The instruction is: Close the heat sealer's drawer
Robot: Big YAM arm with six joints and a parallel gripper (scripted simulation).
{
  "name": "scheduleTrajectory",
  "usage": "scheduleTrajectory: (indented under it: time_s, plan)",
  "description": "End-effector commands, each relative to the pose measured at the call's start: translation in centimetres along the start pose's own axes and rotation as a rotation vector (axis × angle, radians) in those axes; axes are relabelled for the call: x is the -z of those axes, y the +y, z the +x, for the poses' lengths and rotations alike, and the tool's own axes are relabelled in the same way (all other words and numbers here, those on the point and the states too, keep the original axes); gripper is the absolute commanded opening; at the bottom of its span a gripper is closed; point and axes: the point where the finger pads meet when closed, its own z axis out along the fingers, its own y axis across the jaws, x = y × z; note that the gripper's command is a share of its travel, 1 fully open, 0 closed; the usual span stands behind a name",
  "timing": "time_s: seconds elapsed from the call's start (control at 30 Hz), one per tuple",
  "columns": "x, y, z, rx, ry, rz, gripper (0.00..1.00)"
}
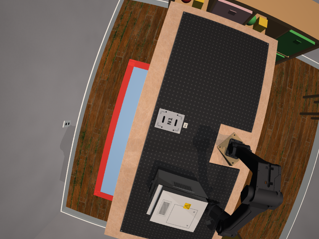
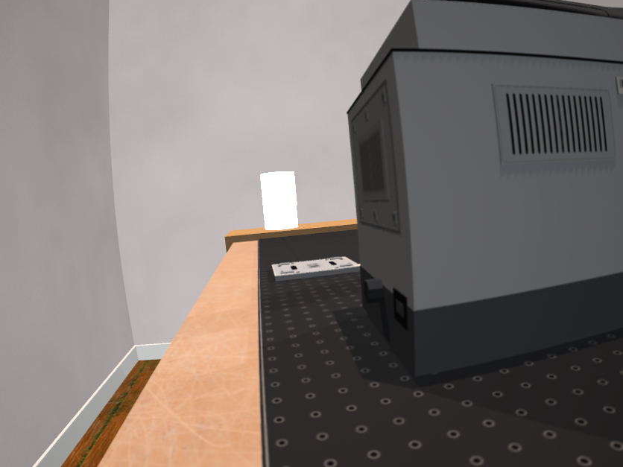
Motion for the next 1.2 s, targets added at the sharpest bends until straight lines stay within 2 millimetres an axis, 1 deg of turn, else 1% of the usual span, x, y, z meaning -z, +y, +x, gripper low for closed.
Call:
scheduleTrajectory:
  time_s: [0.0,0.93,0.97,1.07,1.1,1.17]
  plan:
    - [-0.32,-1.23,-1.22,-0.03,0.01,0.013,0.0]
    - [-0.32,-1.23,-1.22,-0.03,0.01,0.013,0.0]
    - [-0.32,-1.23,-1.23,-0.03,0.01,0.013,0.3]
    - [-0.32,-1.23,-1.22,-0.029,0.01,0.013,0.3]
    - [0.2,-1.02,-0.92,-0.025,-0.008,0.011,0.3]
    - [0.2,-1.03,-0.92,-0.025,-0.008,0.011,0.3]
